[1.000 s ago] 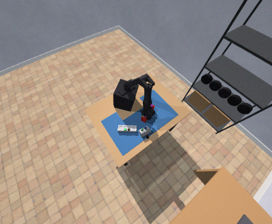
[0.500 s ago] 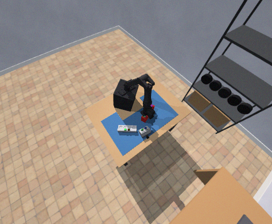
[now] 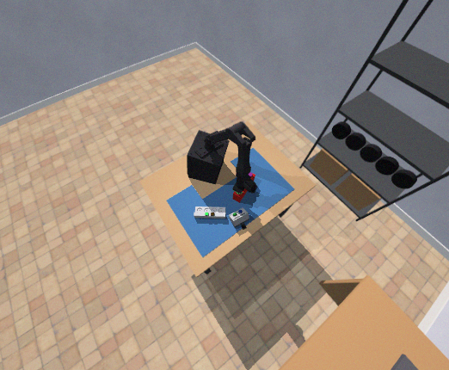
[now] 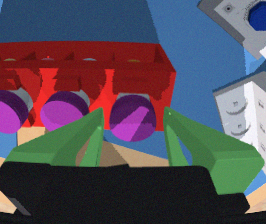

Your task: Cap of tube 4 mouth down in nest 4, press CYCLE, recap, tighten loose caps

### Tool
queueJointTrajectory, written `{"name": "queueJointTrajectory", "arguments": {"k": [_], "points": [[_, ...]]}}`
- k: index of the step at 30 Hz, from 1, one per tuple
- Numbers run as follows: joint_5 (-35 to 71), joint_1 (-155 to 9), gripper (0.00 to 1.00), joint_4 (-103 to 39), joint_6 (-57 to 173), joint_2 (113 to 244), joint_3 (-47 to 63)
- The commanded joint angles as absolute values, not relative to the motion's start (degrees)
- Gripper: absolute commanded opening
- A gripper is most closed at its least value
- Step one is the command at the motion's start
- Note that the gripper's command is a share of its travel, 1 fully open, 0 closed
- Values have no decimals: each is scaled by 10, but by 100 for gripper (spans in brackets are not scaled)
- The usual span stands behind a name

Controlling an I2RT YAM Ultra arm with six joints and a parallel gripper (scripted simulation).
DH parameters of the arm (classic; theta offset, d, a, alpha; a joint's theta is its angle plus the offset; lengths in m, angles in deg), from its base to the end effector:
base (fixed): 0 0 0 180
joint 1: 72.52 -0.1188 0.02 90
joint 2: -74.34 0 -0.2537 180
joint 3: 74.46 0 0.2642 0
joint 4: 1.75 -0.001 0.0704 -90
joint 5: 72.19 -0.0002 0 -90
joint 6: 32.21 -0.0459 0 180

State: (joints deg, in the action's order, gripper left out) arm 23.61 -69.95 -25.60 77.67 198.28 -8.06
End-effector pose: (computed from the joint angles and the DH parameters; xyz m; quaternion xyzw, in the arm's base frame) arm 0.3206 -0.0087 -0.0084 -0.1536 0.9840 0.0349 0.0834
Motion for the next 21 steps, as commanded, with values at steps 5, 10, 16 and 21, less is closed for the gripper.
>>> {"name": "queueJointTrajectory", "arguments": {"k": [5,10,16,21], "points": [[236,-699,0,-255,804,1979,-81],[236,-700,0,-255,804,1979,-81],[236,-699,0,-255,804,1979,-81],[236,-699,0,-254,709,1979,-81]]}}
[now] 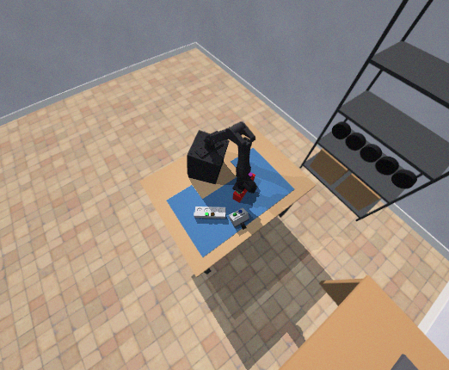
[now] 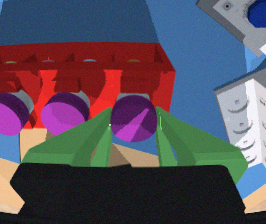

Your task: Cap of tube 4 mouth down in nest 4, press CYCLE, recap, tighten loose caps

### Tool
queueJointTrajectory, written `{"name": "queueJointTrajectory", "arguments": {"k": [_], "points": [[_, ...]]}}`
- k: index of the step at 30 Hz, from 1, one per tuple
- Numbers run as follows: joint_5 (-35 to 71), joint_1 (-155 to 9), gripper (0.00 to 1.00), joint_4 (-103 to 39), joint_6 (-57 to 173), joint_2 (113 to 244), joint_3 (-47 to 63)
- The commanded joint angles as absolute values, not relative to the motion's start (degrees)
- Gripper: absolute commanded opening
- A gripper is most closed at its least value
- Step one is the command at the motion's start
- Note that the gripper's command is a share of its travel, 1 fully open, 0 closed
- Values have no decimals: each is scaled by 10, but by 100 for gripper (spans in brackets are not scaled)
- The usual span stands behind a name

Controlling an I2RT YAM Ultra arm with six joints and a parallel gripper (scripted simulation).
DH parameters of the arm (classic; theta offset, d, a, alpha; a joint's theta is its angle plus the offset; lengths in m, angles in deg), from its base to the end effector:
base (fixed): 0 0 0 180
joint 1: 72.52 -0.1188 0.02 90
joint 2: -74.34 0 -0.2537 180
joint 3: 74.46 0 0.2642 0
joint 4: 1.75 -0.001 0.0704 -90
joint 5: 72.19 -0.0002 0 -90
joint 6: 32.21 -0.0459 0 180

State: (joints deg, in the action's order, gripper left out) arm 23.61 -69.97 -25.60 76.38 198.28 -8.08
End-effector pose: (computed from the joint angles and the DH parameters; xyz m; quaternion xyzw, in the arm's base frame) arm 0.3204 -0.0086 -0.0085 -0.1427 0.9856 0.0359 0.0828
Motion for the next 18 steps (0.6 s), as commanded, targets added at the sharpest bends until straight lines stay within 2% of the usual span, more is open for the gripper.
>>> {"name": "queueJointTrajectory", "arguments": {"k": [1,18], "points": [[236,-699,0,-254,690,1979,-81],[236,-700,0,-253,403,1981,-81]]}}
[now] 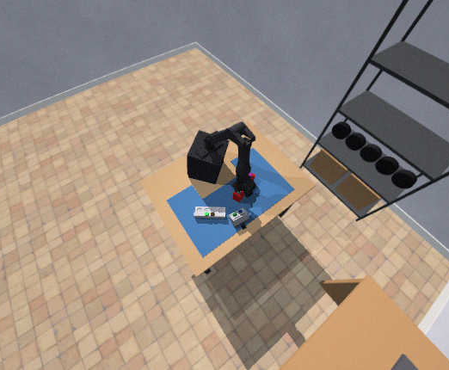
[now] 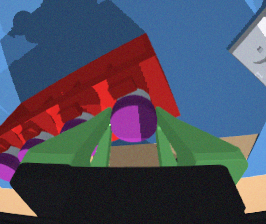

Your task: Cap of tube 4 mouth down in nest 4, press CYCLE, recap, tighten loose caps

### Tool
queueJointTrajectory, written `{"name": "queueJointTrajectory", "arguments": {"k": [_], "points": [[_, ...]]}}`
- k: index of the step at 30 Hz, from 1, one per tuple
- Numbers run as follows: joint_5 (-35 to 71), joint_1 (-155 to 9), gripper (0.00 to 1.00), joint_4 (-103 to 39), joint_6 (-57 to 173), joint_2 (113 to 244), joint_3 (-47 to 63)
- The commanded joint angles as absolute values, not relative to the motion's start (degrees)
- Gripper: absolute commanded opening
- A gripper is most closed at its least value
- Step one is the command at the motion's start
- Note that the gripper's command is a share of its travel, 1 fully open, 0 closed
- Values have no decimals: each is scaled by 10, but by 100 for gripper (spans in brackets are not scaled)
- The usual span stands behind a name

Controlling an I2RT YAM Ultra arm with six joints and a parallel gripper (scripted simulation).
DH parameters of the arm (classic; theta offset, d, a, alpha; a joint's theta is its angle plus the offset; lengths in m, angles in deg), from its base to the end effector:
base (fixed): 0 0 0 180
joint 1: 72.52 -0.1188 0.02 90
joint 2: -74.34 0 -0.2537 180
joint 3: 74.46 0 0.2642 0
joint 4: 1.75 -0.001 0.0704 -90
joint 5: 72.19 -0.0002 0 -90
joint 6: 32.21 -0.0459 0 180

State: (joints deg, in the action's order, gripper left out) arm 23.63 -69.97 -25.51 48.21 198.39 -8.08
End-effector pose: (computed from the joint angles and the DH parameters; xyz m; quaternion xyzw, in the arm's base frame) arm 0.3204 -0.0086 -0.0090 0.1015 0.9907 0.0551 0.0714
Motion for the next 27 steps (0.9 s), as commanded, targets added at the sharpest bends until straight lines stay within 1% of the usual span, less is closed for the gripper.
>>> {"name": "queueJointTrajectory", "arguments": {"k": [1,9,10,20,23,27], "points": [[236,-700,0,-253,384,1981,-81],[236,-700,0,-253,354,1981,-81],[236,-700,49,-253,354,1981,-81],[236,-700,49,-253,354,1981,-81],[236,-700,49,-253,377,1980,-81],[236,-700,49,-254,469,1979,-81]]}}
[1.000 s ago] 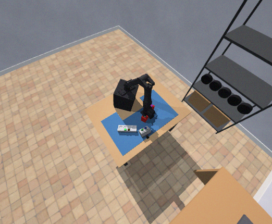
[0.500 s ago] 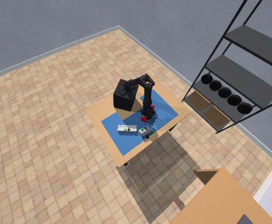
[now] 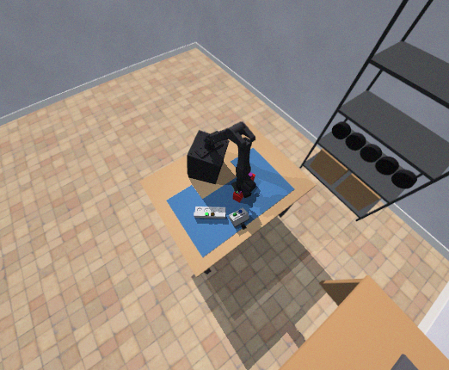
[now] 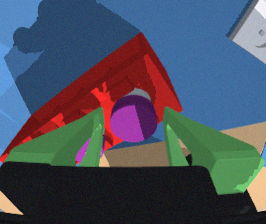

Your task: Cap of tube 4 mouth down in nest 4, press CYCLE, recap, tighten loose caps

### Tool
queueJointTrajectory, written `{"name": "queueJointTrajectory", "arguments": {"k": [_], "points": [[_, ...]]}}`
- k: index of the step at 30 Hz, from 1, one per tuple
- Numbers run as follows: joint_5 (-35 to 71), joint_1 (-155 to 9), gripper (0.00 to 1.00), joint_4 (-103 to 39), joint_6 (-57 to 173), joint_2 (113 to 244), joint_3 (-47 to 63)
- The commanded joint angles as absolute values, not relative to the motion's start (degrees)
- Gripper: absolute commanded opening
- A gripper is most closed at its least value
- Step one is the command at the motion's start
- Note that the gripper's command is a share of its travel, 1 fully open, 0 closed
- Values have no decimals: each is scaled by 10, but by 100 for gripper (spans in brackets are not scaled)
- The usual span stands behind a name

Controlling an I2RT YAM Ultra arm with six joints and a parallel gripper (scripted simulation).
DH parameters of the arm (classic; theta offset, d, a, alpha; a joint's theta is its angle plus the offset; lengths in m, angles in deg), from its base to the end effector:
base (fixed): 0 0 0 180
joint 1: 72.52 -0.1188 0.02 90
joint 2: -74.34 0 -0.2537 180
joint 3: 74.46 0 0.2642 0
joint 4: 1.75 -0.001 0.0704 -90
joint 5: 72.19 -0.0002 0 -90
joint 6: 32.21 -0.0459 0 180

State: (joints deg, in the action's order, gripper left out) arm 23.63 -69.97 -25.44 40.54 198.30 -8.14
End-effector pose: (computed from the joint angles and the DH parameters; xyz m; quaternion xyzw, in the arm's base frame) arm 0.3204 -0.0086 -0.0087 0.1674 0.9817 0.0599 0.0684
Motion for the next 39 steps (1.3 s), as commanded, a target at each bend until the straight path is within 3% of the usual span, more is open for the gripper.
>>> {"name": "queueJointTrajectory", "arguments": {"k": [1,11,23,24,39], "points": [[236,-700,49,-254,491,1979,-81],[236,-700,49,-254,721,1979,-81],[236,-700,49,-253,804,1978,-83],[236,-700,0,-253,804,1978,-83],[236,-700,0,-253,785,1979,-83]]}}
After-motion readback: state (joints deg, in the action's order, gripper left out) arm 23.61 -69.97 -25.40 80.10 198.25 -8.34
